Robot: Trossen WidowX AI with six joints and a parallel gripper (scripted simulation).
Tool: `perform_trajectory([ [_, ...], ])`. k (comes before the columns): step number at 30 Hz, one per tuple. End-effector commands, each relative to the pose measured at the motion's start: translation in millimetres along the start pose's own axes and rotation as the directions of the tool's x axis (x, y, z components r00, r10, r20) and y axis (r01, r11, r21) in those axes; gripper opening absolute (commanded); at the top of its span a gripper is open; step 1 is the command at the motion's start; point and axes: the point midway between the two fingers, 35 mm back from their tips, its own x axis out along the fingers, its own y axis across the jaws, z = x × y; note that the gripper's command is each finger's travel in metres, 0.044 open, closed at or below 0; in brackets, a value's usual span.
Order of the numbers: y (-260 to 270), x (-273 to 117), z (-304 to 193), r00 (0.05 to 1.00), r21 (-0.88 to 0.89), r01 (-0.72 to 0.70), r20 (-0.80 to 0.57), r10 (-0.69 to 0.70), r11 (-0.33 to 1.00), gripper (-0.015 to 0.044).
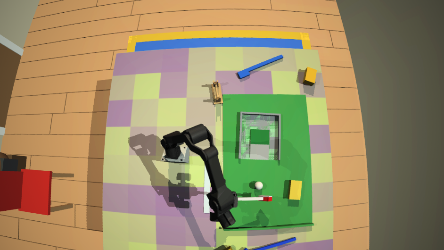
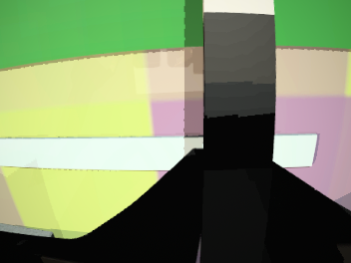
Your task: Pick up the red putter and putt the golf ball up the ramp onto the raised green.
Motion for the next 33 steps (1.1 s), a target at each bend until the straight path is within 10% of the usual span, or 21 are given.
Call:
perform_trajectory([
  [1, 2, 21, -4, 1.0, 0.014, -0.021, -0.006, 0.021, 1.0, 0.0],
  [33, 3, 49, -3, 1.0, 0.004, -0.012, -0.008, 0.012, 1.0, 0.0],
])
